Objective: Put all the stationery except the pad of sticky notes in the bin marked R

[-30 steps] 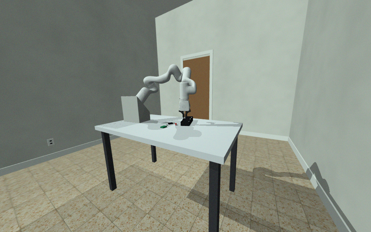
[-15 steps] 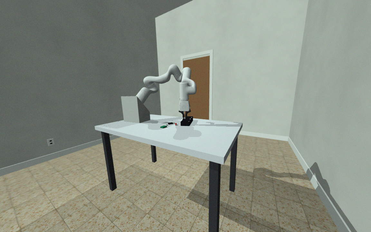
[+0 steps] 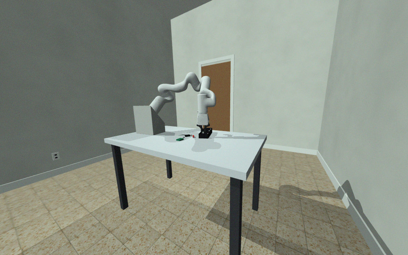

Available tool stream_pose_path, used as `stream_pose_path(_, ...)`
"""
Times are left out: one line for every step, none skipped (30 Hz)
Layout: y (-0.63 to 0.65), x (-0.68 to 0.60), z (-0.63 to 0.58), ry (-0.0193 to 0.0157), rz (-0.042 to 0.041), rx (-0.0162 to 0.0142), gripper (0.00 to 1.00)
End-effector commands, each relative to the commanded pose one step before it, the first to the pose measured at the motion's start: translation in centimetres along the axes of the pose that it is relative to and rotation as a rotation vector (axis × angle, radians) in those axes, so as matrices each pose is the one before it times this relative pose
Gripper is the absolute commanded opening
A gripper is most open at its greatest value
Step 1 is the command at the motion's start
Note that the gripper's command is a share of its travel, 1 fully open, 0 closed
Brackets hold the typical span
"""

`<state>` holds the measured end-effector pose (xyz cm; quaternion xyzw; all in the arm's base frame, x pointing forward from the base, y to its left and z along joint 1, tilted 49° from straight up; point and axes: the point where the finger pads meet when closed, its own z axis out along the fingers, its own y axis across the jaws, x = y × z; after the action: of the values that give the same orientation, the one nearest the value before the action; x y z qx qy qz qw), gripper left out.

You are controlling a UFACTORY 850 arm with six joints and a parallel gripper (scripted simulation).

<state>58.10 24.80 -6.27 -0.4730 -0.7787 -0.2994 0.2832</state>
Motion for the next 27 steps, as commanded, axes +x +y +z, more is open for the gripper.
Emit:
stream_pose_path(0.053,-0.021,0.496,-0.00037,-0.00019,-0.00108,0.00)
stream_pose_path(0.000,0.000,0.200,0.00000,0.00000,0.00000,0.00)
stream_pose_path(0.000,0.000,0.200,0.00000,0.00000,0.00000,0.00)
stream_pose_path(0.000,0.000,0.200,0.00000,0.00000,0.00000,0.00)
stream_pose_path(0.000,0.000,0.200,0.00000,0.00000,0.00000,0.00)
stream_pose_path(0.000,0.000,0.200,0.00000,0.00000,0.00000,0.00)
stream_pose_path(0.000,0.000,0.200,0.00000,0.00000,0.00000,0.00)
stream_pose_path(0.000,0.000,0.200,0.00000,0.00000,0.00000,0.00)
stream_pose_path(0.000,0.000,0.200,0.00000,0.00000,0.00000,0.00)
stream_pose_path(-0.003,0.002,0.132,-0.00001,0.00001,0.00004,0.00)
stream_pose_path(0.002,-0.002,0.003,0.00001,-0.00001,-0.00002,0.00)
stream_pose_path(0.000,0.000,0.000,0.00000,0.00000,0.00000,0.00)
stream_pose_path(0.000,0.000,0.000,0.00000,0.00000,0.00000,0.00)
stream_pose_path(0.005,-0.002,0.005,0.00001,-0.00001,-0.00002,0.00)
stream_pose_path(0.002,-0.001,0.000,0.00000,0.00000,0.00000,0.00)
stream_pose_path(-0.007,0.001,-0.006,-0.00001,0.00003,0.00003,0.00)
stream_pose_path(0.005,-0.002,0.006,0.00001,-0.00003,-0.00003,0.00)
stream_pose_path(-0.002,0.000,0.000,0.00000,0.00000,0.00000,0.00)
stream_pose_path(-0.002,0.000,0.000,0.00000,0.00000,0.00000,0.00)
stream_pose_path(-0.002,0.000,0.000,0.00000,0.00000,0.00000,0.00)
stream_pose_path(-0.001,0.000,0.000,0.00000,0.00000,0.00000,0.00)
stream_pose_path(-0.001,0.000,0.000,0.00000,0.00000,0.00000,0.00)
stream_pose_path(0.000,0.000,0.000,0.00000,0.00000,0.00000,0.29)
stream_pose_path(0.004,-0.001,-0.006,-0.00003,-0.00002,-0.00006,0.29)
stream_pose_path(-0.001,0.000,0.001,0.00001,0.00001,0.00001,0.29)
stream_pose_path(0.000,0.000,-0.001,0.00000,0.00000,-0.00001,0.29)
stream_pose_path(0.001,0.000,-0.002,-0.00001,-0.00001,-0.00003,0.29)
